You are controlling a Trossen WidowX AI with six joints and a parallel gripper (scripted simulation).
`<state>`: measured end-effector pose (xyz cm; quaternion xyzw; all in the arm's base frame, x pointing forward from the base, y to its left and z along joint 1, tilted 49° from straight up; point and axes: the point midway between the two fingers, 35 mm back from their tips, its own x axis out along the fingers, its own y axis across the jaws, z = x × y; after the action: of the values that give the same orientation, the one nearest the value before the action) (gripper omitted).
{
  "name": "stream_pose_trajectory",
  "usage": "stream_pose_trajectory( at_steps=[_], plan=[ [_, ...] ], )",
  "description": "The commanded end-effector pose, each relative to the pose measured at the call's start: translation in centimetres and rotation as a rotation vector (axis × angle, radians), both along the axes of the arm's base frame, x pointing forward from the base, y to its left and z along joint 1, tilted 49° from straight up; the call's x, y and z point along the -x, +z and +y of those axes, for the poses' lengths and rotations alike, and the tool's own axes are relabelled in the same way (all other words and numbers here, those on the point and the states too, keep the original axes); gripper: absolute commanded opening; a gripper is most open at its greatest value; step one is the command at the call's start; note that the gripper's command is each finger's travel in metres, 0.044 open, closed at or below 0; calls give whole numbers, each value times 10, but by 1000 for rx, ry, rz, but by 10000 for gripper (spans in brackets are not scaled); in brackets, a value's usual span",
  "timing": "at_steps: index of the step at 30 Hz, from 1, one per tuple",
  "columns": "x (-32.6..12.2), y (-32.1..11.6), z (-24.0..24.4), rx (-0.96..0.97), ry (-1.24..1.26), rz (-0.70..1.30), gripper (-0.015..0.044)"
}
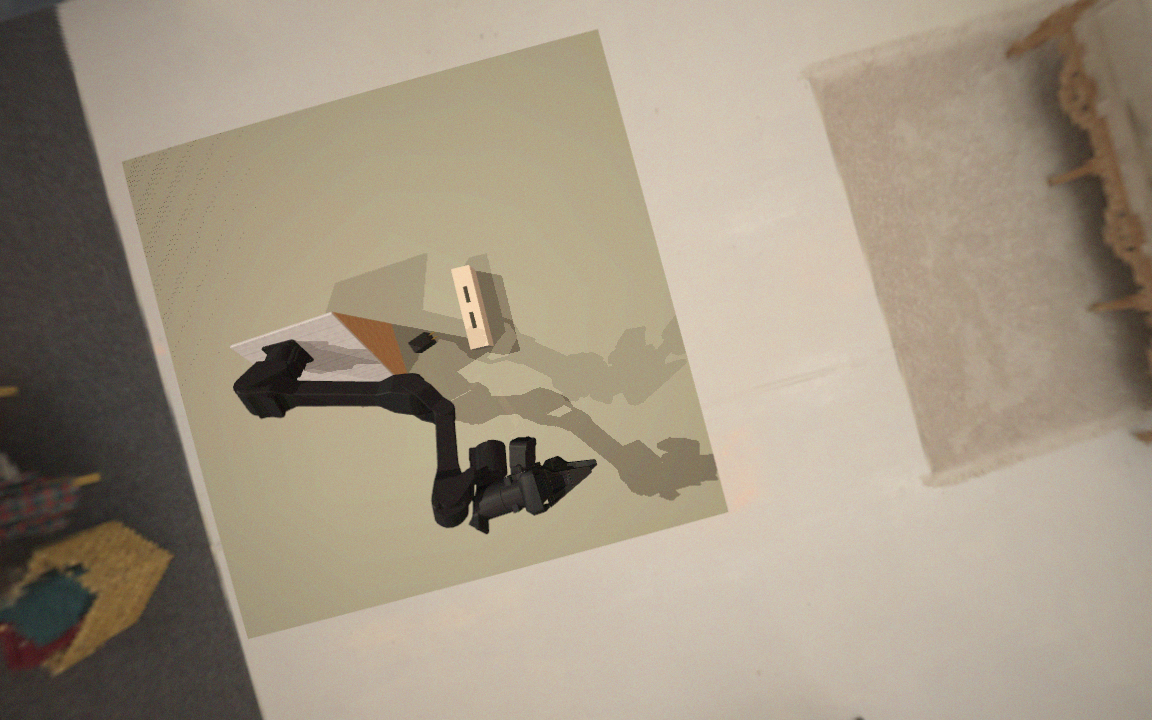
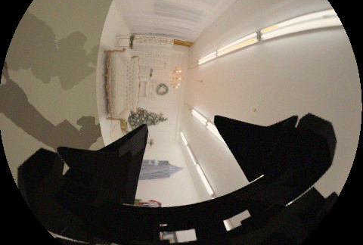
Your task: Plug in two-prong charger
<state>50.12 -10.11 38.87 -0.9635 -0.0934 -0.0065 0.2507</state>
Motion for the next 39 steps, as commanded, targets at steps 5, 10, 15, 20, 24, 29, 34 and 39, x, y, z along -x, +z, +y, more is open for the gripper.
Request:
stream_pose_trajectory(
  at_steps=[5,10,15,20,24,29,34,39],
  plan=[
    [11,17,-8,22,-17,-50,440],
    [39,56,-23,81,-59,-166,440],
    [69,94,-30,93,-90,-265,440],
    [105,128,-39,159,-141,-372,440],
    [136,156,-39,224,-178,-463,440],
    [177,187,-34,312,-224,-572,440],
    [215,211,-27,402,-273,-669,440],
    [253,231,-16,497,-322,-758,440]
  ],
)
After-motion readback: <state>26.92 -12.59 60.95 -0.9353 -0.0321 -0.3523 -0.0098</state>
